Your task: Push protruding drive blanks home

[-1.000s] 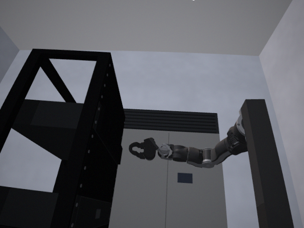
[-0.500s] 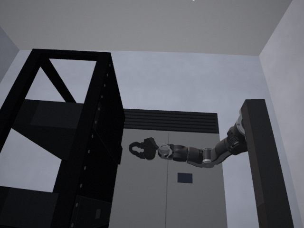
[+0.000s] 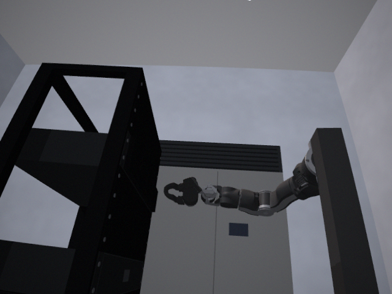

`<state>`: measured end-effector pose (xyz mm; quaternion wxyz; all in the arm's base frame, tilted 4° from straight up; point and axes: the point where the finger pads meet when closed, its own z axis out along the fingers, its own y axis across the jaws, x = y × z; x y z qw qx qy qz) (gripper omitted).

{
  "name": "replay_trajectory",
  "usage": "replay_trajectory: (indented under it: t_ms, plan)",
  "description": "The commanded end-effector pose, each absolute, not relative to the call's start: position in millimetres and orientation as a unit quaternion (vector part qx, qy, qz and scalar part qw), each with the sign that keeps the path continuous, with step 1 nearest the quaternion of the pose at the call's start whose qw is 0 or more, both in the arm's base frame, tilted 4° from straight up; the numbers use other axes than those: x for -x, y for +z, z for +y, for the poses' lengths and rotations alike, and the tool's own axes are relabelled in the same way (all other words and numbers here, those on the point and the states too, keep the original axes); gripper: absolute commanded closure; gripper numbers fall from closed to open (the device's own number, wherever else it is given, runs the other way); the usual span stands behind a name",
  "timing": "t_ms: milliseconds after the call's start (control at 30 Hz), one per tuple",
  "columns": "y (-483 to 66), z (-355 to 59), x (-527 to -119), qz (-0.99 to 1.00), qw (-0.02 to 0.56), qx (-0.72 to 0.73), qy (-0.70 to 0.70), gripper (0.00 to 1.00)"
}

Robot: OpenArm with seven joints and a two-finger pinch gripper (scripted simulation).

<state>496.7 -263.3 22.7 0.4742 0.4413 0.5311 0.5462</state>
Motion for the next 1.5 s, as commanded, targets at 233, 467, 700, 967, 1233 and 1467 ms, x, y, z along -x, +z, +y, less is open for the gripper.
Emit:
replay_trajectory:
  t_ms: [233,467,700,967,1233,1467]
  plan:
    - [25.0,-262.6,-497.5,0.532,0.474,-0.439,0.547,1.00]
    - [25.2,-260.2,-505.7,0.532,0.474,-0.439,0.547,1.00]
    - [26.1,-259.1,-506.1,0.533,0.475,-0.438,0.547,1.00]
    - [25.7,-259.0,-512.4,0.532,0.474,-0.439,0.547,1.00]
    - [26.9,-257.5,-516.0,0.533,0.474,-0.438,0.547,1.00]
    - [26.3,-258.0,-518.0,0.532,0.474,-0.439,0.547,1.00]
